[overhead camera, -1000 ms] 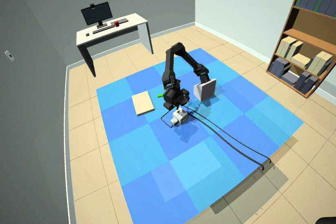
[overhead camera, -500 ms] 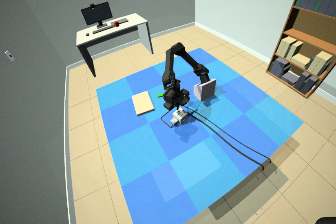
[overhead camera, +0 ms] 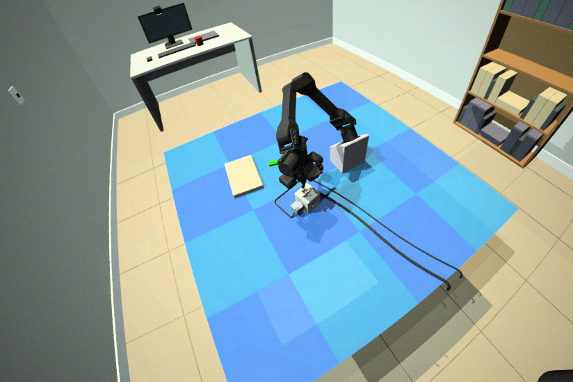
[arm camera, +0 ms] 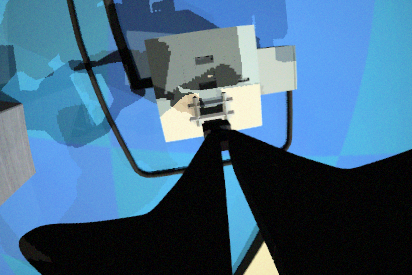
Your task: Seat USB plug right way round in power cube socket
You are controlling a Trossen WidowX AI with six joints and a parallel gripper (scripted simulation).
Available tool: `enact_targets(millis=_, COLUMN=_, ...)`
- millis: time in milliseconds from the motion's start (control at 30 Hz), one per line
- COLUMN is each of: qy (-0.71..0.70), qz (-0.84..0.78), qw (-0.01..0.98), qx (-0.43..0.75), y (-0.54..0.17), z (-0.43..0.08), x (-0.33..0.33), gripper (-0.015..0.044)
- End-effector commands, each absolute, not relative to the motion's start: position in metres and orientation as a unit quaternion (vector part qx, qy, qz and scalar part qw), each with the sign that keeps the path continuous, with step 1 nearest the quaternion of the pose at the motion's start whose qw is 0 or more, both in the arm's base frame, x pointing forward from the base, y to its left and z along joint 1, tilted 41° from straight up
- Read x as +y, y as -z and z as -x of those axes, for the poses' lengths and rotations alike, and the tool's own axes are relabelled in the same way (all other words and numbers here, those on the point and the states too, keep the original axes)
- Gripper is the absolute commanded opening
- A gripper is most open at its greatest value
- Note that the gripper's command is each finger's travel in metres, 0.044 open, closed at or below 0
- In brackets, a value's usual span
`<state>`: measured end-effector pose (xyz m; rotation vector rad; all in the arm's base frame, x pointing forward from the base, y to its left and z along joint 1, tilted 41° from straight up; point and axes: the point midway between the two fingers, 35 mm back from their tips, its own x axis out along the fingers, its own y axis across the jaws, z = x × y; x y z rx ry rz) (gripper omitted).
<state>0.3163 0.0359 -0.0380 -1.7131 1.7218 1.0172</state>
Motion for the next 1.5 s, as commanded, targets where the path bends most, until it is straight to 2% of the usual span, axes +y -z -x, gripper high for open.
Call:
enact_targets(millis=0, qy=-0.377, qz=0.629, qw=0.254, qx=0.631, y=0.0378, z=-0.3165, x=0.0365, gripper=0.0)
enact_targets(millis=1467, qy=-0.387, qz=0.624, qw=0.263, qx=0.626, y=0.0435, z=-0.3162, x=0.035, gripper=0.0)
